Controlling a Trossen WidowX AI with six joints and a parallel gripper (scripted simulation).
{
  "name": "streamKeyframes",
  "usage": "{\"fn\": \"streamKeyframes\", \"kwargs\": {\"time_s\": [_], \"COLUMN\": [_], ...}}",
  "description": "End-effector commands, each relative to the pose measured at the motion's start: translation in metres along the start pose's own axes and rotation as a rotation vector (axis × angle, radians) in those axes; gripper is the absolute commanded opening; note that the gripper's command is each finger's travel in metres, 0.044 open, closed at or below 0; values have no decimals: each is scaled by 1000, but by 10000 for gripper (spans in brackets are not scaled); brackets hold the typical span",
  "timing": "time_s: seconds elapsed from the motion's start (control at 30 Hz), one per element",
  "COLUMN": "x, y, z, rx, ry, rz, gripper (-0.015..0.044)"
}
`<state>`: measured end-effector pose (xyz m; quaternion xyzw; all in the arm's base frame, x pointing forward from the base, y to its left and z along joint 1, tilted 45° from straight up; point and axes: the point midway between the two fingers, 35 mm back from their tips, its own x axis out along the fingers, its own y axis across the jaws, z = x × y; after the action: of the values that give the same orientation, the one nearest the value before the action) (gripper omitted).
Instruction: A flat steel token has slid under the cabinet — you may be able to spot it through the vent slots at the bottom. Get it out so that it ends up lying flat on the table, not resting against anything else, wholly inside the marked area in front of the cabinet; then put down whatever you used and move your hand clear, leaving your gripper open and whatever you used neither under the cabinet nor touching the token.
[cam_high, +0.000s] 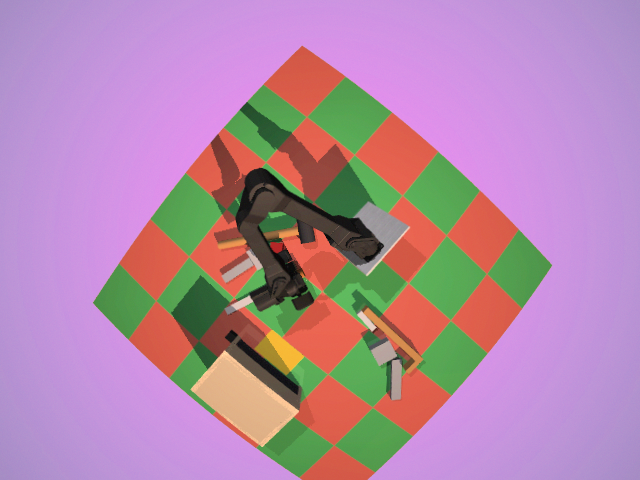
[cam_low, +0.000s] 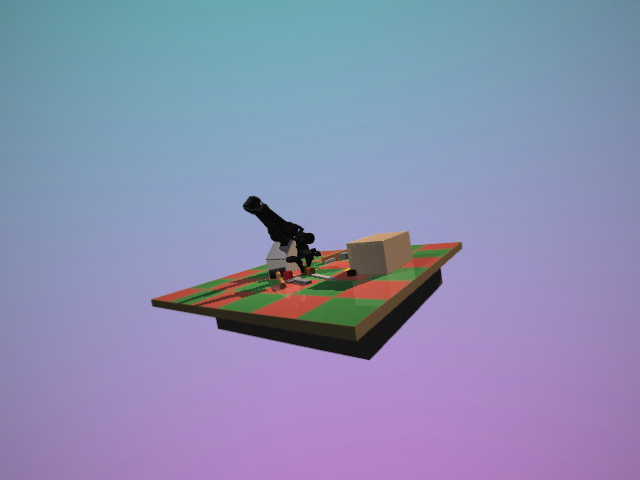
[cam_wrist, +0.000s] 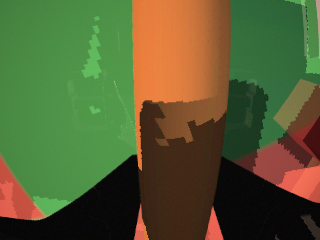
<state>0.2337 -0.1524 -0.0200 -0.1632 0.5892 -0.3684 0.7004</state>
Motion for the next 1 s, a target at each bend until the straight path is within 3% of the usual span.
{"fn": "streamKeyframes", "kwargs": {"time_s": [0.0,0.97], "x": [-1,-1], "y": [1,1], "z": [1,1], "rx": [-39,-267], "ry": [-6,-7], "rz": [4,3], "gripper": [0,0]}}
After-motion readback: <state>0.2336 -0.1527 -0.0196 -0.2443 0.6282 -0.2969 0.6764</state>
